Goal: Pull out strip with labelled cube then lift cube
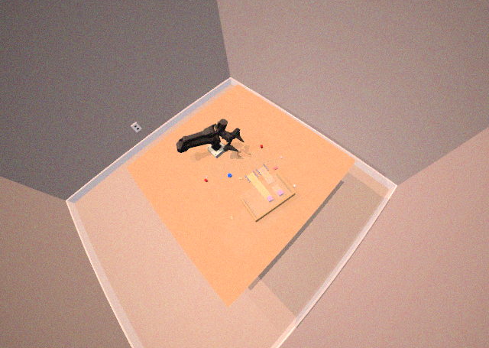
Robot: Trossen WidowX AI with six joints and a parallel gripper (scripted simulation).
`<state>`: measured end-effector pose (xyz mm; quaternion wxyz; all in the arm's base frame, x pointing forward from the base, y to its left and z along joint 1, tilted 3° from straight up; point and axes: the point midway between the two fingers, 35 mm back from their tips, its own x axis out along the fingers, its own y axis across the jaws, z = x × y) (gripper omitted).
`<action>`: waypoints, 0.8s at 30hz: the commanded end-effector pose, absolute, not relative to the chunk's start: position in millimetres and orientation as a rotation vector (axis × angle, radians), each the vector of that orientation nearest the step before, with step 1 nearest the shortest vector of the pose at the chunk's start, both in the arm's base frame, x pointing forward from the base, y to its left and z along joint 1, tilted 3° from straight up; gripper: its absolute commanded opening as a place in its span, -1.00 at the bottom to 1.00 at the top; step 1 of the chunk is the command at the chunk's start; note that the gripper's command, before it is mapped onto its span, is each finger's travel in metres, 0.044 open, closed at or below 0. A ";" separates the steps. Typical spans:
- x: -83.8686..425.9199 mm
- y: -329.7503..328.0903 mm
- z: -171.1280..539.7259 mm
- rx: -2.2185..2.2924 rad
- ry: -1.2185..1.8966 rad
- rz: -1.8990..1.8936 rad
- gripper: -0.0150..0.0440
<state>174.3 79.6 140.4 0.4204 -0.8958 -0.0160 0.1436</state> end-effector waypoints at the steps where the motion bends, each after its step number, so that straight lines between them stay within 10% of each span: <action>1: 174.8 79.4 141.0 -2.230 -0.034 0.361 0.86; 24: 301.2 -0.6 207.0 -0.029 0.532 -0.018 0.86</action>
